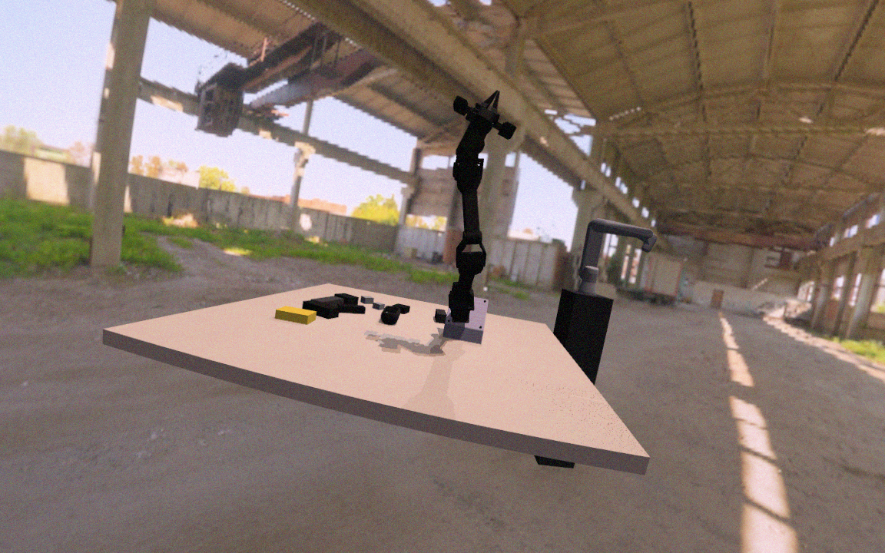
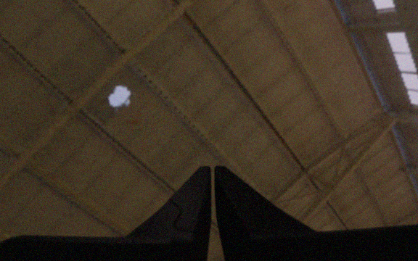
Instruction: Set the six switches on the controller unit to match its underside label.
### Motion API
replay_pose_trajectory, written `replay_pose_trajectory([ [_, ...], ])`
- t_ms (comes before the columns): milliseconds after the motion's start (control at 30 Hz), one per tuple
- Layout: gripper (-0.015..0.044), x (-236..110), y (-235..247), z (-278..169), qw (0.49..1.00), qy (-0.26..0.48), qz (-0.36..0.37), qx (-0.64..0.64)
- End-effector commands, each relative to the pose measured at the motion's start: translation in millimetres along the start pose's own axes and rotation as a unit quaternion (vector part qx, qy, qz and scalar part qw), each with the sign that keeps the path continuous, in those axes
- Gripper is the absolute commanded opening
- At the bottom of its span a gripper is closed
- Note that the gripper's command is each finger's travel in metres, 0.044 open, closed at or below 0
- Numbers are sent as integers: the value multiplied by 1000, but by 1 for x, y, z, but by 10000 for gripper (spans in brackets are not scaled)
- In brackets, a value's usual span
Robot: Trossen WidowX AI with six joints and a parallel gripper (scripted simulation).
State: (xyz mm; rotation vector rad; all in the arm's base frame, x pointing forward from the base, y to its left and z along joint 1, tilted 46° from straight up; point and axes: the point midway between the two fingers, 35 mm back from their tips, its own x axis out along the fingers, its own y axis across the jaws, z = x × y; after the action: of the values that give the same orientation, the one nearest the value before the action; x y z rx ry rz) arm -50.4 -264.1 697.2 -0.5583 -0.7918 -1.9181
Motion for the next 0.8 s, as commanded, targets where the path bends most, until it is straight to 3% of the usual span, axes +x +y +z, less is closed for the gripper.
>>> replay_pose_trajectory([
  [0, 0, -8, 36, -61, 995, 74, 71, 10],
  [367, 0, -78, 116, -209, 934, 275, 226, 37],
  [767, 0, -222, 163, -341, 789, 509, 337, 68],
])
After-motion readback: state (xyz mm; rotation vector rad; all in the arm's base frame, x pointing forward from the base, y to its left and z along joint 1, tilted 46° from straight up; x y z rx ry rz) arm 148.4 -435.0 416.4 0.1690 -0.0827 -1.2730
